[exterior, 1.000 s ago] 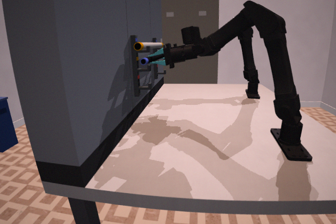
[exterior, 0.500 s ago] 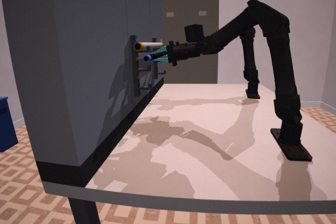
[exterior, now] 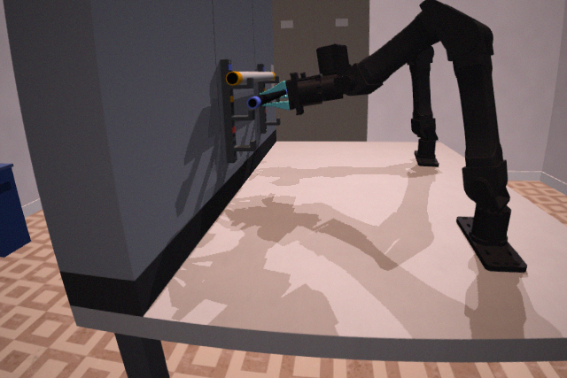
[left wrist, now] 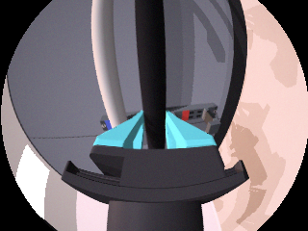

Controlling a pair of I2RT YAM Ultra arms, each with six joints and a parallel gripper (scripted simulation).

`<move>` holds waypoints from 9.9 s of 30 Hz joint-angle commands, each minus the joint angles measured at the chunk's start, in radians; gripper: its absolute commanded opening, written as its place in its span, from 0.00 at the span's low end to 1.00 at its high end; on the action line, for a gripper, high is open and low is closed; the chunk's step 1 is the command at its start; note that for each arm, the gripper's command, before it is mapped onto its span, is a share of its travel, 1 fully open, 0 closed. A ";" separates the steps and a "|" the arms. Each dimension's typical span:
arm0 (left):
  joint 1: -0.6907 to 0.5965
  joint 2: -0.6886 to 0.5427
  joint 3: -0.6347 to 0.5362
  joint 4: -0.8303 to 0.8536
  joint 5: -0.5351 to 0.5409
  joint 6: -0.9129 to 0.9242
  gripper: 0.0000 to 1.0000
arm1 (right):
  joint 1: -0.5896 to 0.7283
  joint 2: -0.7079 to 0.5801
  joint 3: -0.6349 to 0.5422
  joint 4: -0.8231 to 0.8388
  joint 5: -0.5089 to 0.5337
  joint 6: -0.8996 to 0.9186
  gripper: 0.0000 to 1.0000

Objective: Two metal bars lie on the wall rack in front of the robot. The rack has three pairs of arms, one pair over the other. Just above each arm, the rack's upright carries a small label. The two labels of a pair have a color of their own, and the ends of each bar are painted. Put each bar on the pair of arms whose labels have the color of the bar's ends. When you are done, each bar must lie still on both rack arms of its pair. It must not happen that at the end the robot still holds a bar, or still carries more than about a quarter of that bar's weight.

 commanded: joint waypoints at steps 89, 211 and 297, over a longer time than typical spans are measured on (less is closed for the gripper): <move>-0.006 0.100 -0.190 0.462 -0.024 0.074 0.00 | 0.005 0.086 -0.199 0.458 0.014 -0.031 0.00; 0.077 0.388 -0.053 0.632 0.061 0.082 0.10 | -0.029 0.426 -0.053 0.665 -0.025 -0.043 0.08; 0.009 0.295 -0.228 0.711 -0.006 0.081 0.70 | -0.002 0.311 -0.255 0.754 0.002 -0.042 0.68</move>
